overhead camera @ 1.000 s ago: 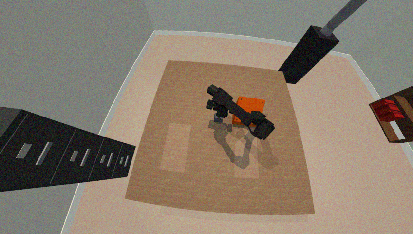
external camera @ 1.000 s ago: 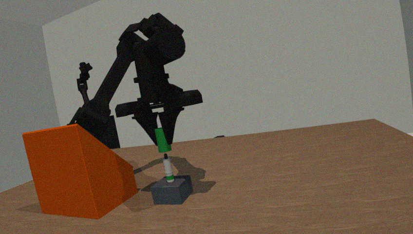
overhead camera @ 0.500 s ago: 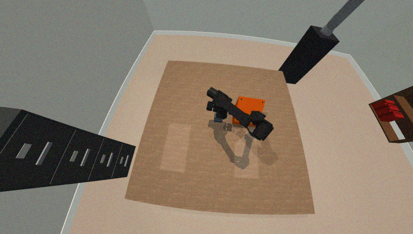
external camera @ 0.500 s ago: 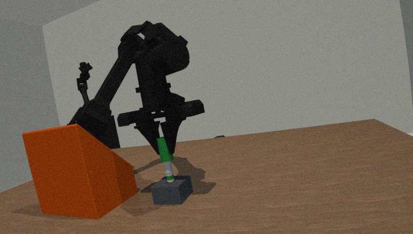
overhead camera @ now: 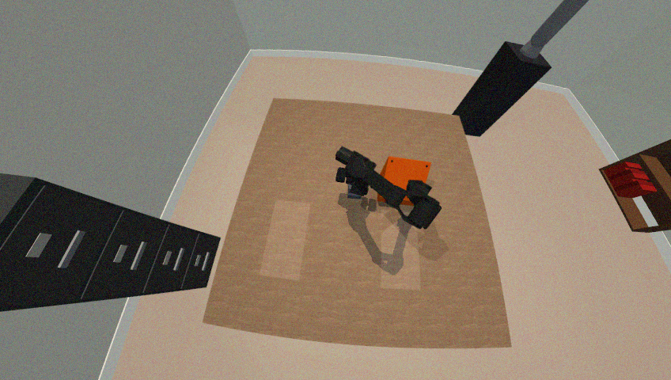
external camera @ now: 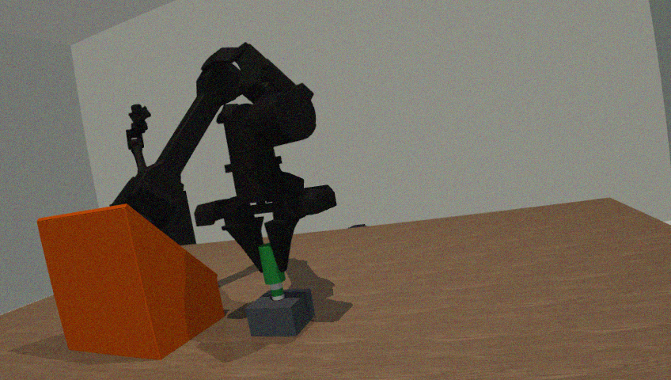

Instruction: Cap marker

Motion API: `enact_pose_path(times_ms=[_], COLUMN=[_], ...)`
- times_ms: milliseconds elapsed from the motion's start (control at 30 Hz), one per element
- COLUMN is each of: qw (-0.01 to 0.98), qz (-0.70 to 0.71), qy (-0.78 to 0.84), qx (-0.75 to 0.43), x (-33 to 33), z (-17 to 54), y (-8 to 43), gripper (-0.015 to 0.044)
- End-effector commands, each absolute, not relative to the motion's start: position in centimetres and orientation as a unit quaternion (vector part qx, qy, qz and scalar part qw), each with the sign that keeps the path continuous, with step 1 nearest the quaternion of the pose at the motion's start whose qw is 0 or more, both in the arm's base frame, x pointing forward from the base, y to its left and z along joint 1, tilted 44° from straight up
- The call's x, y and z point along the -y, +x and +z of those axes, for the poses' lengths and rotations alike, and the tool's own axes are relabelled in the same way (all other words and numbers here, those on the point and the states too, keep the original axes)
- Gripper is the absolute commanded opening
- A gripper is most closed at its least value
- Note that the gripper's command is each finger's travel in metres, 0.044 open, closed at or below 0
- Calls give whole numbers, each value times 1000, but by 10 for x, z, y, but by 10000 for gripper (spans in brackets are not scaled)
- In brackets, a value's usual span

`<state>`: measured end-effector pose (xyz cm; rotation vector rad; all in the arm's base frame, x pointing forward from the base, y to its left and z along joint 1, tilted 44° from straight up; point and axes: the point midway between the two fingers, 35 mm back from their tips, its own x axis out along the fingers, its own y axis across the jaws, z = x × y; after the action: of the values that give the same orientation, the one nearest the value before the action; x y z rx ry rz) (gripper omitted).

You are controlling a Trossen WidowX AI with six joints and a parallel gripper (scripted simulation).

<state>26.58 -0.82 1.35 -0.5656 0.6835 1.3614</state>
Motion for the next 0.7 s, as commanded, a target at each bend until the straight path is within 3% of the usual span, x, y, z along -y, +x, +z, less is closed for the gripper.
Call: enact_pose_path(times_ms=[0,200,667], qw=[689,689,688], qz=[608,608,609], qy=[-249,-249,-252], qx=[-306,-306,-306], x=[7,7,7], z=[12,12,12], y=[266,266,265], gripper=[0,0,368])
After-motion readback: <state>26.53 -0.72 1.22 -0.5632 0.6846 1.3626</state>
